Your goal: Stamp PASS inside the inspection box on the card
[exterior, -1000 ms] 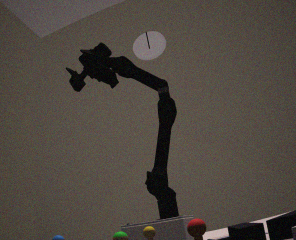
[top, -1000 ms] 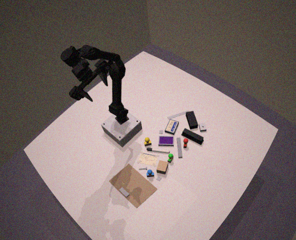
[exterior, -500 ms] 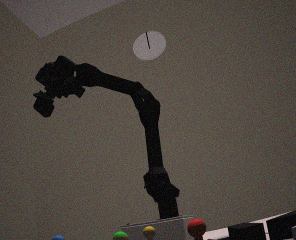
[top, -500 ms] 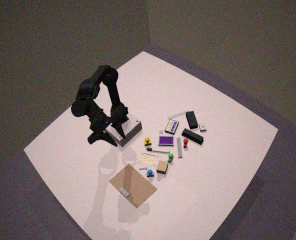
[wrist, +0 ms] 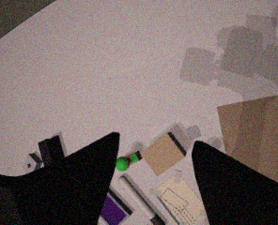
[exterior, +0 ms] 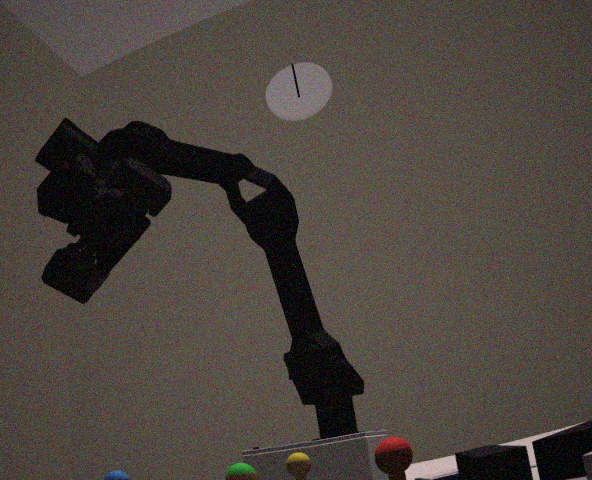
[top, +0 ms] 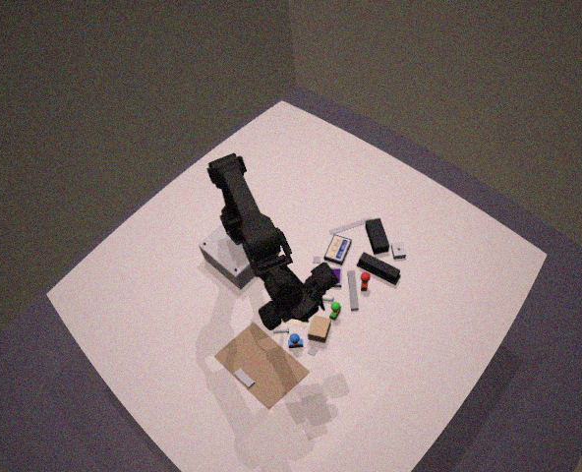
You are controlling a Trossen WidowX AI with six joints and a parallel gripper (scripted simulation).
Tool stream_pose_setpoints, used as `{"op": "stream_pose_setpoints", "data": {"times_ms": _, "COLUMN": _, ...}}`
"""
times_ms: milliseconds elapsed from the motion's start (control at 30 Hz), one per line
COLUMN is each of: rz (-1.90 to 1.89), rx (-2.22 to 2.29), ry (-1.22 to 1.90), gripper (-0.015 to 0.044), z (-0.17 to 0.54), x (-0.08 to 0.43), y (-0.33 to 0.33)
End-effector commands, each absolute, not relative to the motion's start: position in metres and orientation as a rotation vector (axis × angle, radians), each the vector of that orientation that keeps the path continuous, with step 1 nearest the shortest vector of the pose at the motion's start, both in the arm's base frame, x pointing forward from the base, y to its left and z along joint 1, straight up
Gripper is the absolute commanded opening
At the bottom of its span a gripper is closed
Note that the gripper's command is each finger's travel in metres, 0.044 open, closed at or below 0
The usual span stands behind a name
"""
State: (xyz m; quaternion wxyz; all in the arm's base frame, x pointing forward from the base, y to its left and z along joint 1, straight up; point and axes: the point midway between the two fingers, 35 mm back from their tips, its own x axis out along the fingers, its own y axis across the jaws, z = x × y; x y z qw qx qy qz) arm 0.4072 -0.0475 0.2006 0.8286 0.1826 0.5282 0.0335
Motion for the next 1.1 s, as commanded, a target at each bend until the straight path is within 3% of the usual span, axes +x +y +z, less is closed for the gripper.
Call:
{"op": "stream_pose_setpoints", "data": {"times_ms": 0, "rz": 0.118, "rx": 0.258, "ry": 1.251, "gripper": 0.0210, "z": 0.158, "x": 0.405, "y": -0.009}}
{"op": "stream_pose_setpoints", "data": {"times_ms": 367, "rz": 0.136, "rx": -0.122, "ry": 1.527, "gripper": 0.0210, "z": 0.060, "x": 0.370, "y": 0.065}}
{"op": "stream_pose_setpoints", "data": {"times_ms": 1067, "rz": 0.137, "rx": -0.131, "ry": 1.531, "gripper": 0.0210, "z": 0.039, "x": 0.370, "y": 0.071}}
